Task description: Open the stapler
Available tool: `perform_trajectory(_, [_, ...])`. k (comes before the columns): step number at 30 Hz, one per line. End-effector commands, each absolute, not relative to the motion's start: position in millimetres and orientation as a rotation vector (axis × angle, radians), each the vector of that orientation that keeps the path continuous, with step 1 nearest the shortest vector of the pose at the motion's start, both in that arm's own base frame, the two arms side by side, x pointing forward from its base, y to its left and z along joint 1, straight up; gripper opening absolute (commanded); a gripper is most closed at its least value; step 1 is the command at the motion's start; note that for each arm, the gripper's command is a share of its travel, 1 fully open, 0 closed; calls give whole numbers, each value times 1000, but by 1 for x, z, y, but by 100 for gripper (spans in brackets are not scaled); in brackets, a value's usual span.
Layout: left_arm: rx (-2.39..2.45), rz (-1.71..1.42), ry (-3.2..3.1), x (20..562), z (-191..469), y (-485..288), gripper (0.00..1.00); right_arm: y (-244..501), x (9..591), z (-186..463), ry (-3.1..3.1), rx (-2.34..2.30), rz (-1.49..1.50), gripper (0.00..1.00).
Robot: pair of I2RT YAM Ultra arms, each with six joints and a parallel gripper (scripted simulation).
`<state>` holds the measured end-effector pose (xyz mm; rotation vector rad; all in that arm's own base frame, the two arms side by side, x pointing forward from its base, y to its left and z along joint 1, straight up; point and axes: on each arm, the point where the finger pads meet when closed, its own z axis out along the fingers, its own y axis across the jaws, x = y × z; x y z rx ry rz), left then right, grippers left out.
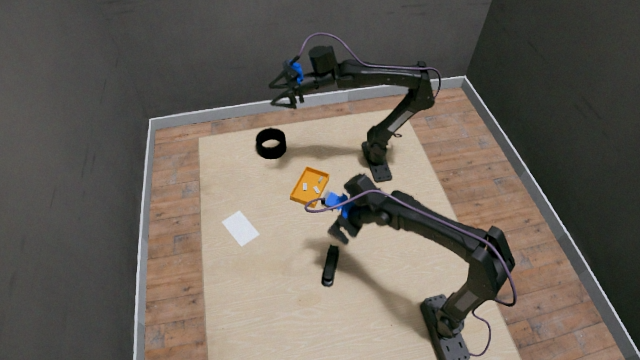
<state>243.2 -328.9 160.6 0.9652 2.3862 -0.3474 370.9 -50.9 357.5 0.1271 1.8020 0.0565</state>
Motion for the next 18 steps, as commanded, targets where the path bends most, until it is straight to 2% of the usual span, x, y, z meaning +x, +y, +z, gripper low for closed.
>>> perform_trajectory(1, [1116, -208, 2355, 245, 137, -289, 100, -37, 376, 402, 1601, 84, -44, 100])
perform_trajectory(18, [1162, -100, 2419, 246, 97, -250, 100, 3, 381, 408, 1566, -4, 4, 100])
